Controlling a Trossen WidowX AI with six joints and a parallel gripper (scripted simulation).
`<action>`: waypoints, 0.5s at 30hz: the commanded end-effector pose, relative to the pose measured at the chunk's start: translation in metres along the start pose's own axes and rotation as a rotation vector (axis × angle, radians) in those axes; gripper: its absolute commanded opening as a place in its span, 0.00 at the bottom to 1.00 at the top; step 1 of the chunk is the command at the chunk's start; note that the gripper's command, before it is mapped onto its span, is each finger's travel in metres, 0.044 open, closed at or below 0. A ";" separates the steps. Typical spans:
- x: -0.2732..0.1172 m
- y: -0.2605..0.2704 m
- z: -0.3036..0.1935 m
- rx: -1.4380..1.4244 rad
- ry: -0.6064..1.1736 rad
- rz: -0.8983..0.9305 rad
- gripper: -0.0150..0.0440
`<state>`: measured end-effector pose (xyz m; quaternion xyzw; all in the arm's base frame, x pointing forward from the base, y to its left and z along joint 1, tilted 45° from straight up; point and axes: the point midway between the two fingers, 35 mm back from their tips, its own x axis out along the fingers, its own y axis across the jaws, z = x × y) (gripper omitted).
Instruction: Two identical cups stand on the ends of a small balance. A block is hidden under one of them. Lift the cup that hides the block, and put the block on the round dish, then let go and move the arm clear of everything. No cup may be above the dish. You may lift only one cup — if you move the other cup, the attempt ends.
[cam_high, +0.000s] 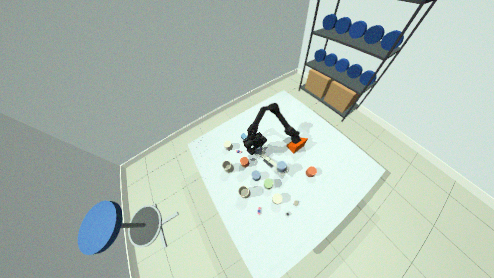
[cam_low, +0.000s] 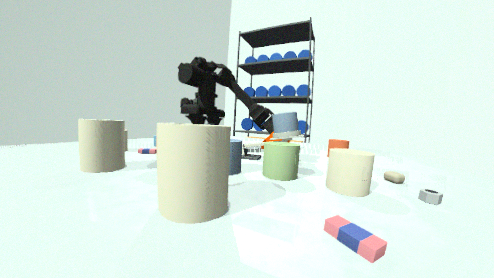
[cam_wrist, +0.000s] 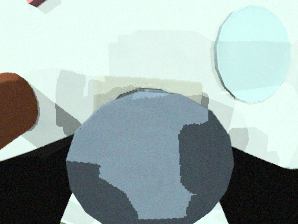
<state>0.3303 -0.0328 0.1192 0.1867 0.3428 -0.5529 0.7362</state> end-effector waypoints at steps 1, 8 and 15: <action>0.002 -0.001 0.000 -0.007 -0.004 -0.003 0.82; 0.001 -0.001 0.000 -0.007 -0.004 -0.002 0.68; -0.005 0.001 0.000 -0.011 -0.004 0.003 0.36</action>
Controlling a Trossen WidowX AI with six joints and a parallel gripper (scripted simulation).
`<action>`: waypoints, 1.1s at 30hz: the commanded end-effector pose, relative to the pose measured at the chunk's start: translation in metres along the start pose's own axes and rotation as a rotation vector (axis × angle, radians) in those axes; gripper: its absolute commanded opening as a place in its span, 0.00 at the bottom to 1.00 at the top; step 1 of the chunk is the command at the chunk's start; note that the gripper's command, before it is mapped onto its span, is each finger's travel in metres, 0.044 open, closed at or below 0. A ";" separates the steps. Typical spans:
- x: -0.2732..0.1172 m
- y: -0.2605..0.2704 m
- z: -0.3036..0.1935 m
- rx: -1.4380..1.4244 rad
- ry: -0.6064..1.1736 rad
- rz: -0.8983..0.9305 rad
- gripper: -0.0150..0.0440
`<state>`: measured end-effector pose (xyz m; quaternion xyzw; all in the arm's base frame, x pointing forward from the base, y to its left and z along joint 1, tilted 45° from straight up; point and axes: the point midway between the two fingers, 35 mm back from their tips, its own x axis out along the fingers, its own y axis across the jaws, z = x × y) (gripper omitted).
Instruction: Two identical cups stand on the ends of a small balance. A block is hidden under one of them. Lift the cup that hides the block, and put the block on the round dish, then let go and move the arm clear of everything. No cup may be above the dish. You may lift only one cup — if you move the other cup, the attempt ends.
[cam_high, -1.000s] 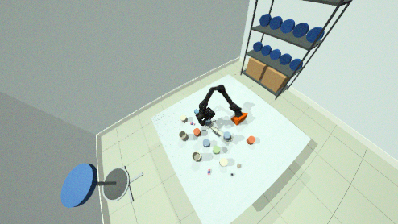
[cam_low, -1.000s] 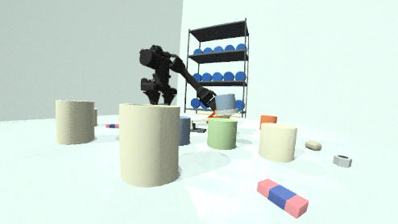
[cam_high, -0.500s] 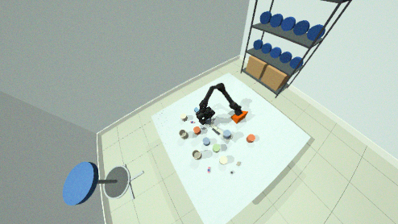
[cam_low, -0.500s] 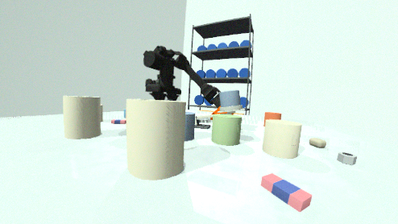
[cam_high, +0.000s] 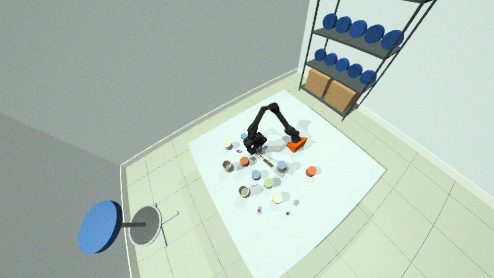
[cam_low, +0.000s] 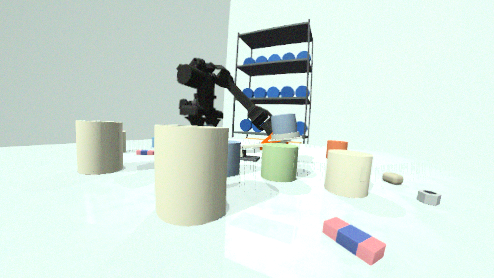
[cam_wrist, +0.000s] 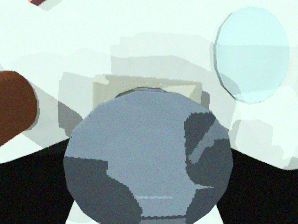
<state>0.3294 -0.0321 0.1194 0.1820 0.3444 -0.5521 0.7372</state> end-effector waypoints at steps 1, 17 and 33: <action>-0.006 0.001 0.000 -0.003 0.000 0.006 0.32; -0.027 0.005 0.000 -0.015 0.000 0.023 0.25; -0.047 0.006 0.000 -0.029 0.001 0.039 0.25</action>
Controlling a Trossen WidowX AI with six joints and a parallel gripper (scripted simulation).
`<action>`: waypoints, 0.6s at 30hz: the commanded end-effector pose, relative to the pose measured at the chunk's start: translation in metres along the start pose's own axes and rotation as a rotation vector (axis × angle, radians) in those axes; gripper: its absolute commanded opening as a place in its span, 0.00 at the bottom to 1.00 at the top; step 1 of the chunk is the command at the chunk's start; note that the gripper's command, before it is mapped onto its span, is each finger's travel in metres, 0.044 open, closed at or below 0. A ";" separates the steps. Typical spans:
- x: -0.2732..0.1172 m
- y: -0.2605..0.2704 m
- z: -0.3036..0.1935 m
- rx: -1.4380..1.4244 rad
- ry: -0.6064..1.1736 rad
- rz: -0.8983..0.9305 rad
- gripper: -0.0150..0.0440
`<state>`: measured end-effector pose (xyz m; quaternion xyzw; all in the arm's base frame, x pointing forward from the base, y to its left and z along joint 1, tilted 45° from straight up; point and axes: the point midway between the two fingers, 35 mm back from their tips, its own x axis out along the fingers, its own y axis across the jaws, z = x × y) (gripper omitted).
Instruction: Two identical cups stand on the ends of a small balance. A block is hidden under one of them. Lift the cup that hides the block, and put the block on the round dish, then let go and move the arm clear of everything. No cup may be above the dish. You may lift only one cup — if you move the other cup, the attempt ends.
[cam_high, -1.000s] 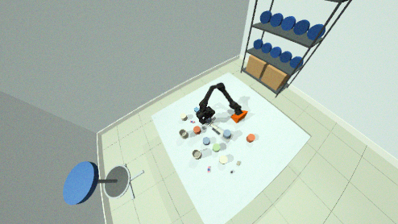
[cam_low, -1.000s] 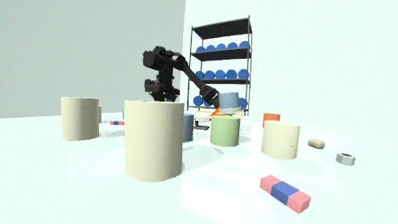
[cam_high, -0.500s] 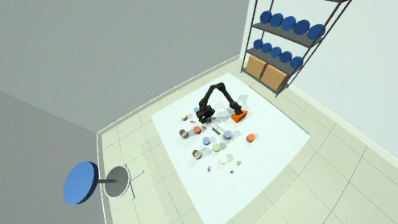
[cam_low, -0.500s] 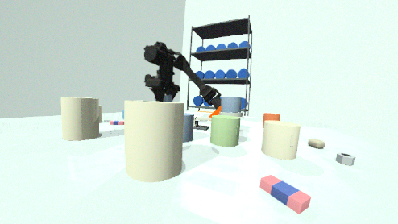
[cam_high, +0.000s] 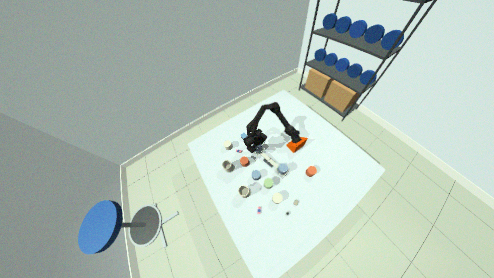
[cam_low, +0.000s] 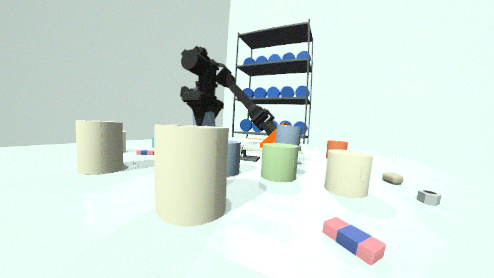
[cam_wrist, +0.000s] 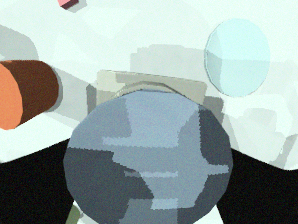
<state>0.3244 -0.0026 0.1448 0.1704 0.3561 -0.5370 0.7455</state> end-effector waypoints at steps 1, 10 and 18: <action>-0.010 0.004 0.003 0.014 -0.004 0.021 0.25; -0.021 0.005 0.003 0.007 -0.004 0.030 0.25; -0.032 0.004 0.002 0.000 -0.005 0.038 0.25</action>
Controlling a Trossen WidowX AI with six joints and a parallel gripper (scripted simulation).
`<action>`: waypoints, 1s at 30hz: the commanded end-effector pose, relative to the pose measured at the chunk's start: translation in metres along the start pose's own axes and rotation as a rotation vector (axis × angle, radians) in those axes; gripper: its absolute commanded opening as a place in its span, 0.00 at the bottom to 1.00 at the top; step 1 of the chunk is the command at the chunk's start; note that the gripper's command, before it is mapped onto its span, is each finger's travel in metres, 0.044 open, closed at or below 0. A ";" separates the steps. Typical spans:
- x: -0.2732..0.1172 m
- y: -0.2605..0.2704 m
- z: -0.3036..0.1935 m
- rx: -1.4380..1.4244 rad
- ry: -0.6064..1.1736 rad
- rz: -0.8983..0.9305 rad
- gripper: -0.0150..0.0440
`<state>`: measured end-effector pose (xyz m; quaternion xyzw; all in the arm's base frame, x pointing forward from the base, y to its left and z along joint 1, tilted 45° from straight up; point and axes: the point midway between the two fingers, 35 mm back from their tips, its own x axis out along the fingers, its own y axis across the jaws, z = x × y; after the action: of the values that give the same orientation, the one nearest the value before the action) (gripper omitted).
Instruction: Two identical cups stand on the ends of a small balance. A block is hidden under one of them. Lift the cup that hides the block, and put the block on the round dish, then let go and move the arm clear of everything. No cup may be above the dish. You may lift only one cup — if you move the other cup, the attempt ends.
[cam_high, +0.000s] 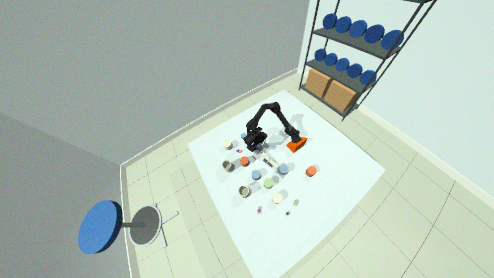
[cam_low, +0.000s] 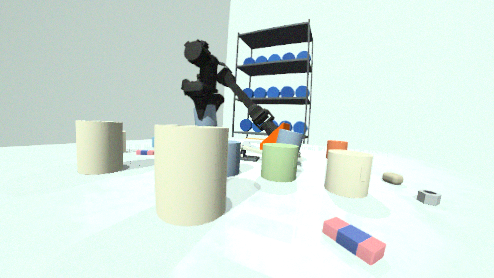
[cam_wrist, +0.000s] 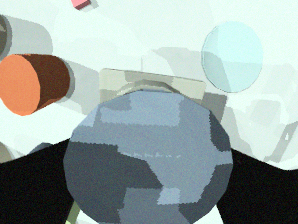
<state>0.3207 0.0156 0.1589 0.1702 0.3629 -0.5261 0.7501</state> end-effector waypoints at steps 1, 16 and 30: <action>-0.010 0.003 0.006 0.016 -0.015 0.020 0.25; -0.029 0.002 0.005 0.003 -0.016 0.035 0.25; -0.047 0.000 0.004 -0.008 -0.018 0.048 0.25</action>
<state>0.3145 0.0399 0.1908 0.1671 0.3561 -0.5108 0.7644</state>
